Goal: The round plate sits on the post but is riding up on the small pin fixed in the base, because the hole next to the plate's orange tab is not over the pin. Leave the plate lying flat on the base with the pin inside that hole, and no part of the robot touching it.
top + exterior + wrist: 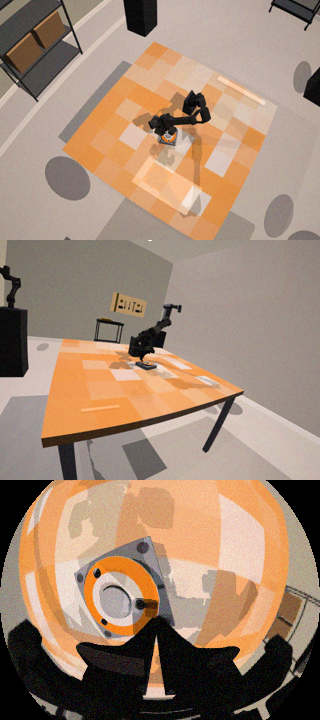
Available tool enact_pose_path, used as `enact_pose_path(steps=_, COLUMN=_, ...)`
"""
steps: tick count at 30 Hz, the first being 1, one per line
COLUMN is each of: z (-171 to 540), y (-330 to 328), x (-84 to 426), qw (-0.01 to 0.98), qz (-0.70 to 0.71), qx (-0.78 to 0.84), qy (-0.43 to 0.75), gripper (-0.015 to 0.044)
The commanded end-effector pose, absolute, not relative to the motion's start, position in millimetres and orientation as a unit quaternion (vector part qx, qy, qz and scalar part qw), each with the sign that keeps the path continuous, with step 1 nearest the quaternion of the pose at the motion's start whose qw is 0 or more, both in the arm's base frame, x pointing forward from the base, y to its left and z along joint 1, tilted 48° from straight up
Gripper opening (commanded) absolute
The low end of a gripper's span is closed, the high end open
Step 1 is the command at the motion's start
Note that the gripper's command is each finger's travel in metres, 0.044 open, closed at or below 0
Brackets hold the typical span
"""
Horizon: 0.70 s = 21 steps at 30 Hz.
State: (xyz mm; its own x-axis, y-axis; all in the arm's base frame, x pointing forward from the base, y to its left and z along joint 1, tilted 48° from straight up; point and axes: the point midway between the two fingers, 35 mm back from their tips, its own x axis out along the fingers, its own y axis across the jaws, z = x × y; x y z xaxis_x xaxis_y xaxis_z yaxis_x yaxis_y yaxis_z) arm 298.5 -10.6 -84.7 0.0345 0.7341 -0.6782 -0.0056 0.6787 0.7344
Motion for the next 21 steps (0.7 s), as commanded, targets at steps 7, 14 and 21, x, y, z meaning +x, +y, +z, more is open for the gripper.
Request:
enact_pose_path(steps=7, z=-84.8, y=-11.6, x=309.3, qw=0.66, qz=0.281, qx=0.288, qy=0.634, gripper=0.0)
enact_pose_path(steps=14, z=-84.5, y=-11.5, x=313.2, qw=0.66, qz=0.281, qx=0.288, qy=0.634, gripper=0.0)
enact_pose_path(steps=21, z=-84.0, y=-11.5, x=316.9, qw=0.66, qz=0.281, qx=0.288, qy=0.634, gripper=0.0)
